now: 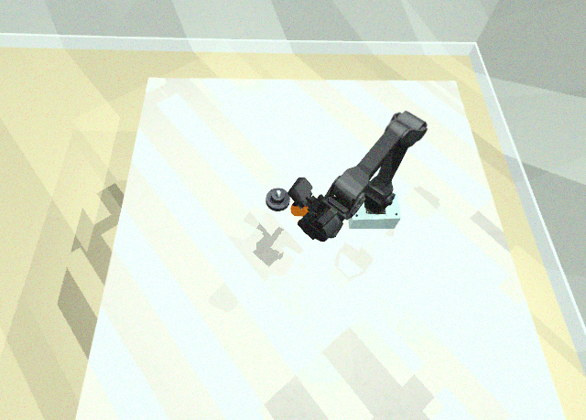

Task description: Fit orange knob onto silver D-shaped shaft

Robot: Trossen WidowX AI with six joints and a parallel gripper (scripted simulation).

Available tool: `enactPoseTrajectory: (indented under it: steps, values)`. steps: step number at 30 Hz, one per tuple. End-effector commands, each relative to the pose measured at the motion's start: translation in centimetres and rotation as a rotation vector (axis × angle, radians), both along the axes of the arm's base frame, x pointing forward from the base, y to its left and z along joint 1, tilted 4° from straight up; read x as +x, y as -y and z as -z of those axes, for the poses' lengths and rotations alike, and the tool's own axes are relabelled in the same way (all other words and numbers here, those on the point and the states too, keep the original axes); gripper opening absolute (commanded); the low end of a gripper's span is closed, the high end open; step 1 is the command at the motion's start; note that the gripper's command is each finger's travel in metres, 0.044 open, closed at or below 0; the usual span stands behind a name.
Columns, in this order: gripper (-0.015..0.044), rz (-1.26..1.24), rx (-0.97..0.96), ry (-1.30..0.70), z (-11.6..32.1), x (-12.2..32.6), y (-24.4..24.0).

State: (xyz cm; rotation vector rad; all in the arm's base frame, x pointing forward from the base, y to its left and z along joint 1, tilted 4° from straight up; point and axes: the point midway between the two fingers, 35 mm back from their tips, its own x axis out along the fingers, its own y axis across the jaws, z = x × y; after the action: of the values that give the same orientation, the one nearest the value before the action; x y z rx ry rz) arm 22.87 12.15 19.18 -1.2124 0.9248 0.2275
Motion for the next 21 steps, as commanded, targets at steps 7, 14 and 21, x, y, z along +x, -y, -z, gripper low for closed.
enactPoseTrajectory:
  steps: [7,14,21]
  values:
    - [0.0000,0.013,-0.092,0.191,-2.2,-0.4,-1.0]
    - [0.0000,0.013,-0.100,0.208,-2.3,-0.5,-1.1]
    - [0.0000,0.017,-0.130,0.261,-2.1,-0.5,-1.2]
